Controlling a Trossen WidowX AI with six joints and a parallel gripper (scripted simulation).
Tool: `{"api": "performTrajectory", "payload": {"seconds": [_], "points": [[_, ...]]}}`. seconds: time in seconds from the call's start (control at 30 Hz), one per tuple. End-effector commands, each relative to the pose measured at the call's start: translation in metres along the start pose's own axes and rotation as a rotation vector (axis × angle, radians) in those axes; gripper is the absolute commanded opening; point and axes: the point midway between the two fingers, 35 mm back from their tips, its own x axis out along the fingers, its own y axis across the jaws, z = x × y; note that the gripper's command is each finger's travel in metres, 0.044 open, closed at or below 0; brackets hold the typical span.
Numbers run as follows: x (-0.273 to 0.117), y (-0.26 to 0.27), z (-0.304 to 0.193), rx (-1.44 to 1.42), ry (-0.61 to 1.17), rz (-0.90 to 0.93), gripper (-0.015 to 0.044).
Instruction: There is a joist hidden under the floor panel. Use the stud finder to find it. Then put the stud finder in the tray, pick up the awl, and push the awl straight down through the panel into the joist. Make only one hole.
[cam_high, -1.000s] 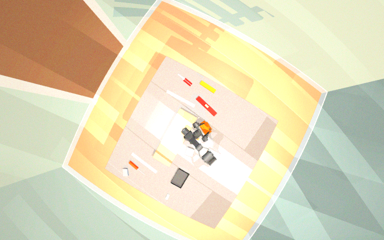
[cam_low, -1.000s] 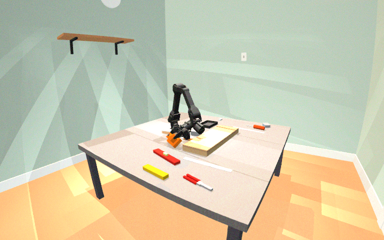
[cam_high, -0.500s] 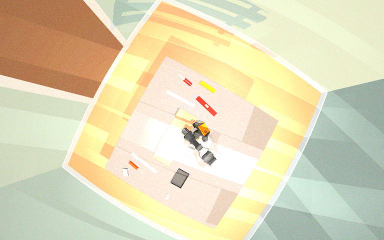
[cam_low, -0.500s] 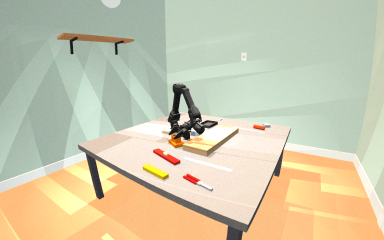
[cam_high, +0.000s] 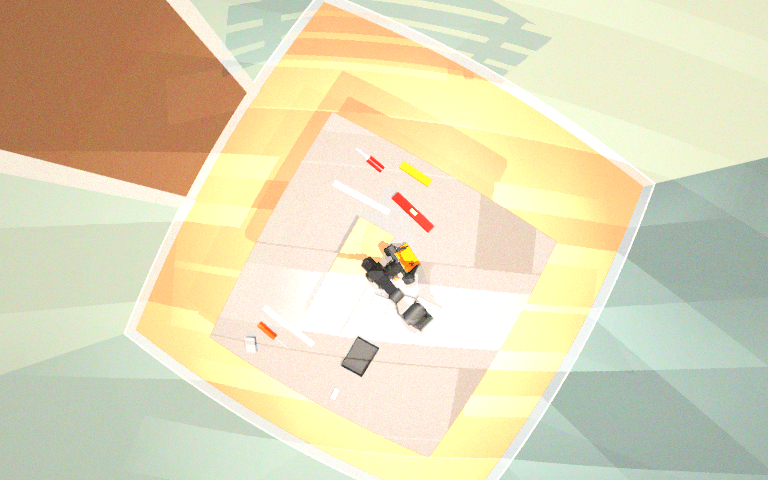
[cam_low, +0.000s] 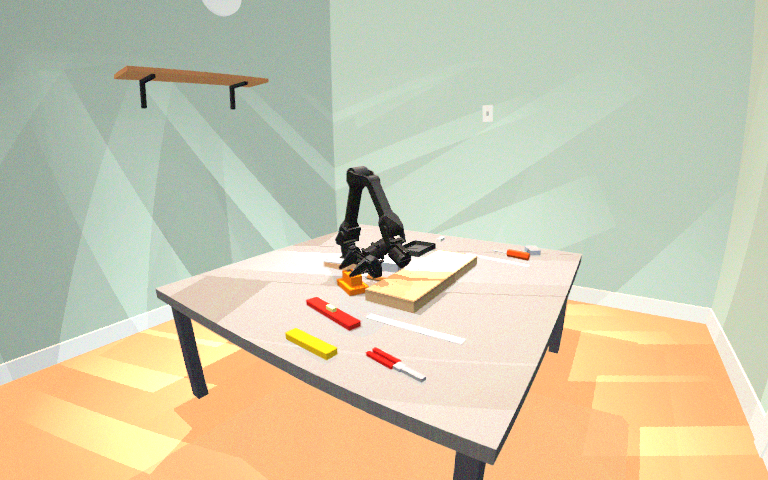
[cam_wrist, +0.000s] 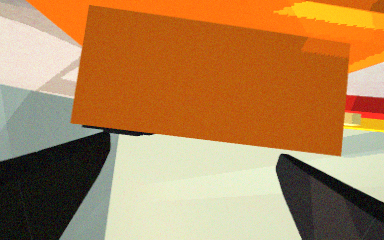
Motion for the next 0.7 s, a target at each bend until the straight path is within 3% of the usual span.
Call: {"api": "performTrajectory", "payload": {"seconds": [0.0,0.4,0.67], "points": [[-0.005,-0.001,0.001,0.000,-0.003,0.001,0.0440],[-0.020,-0.001,-0.002,0.000,-0.002,0.002,0.0440],[-0.045,0.000,-0.068,0.002,-0.002,-0.001,0.0440]]}}
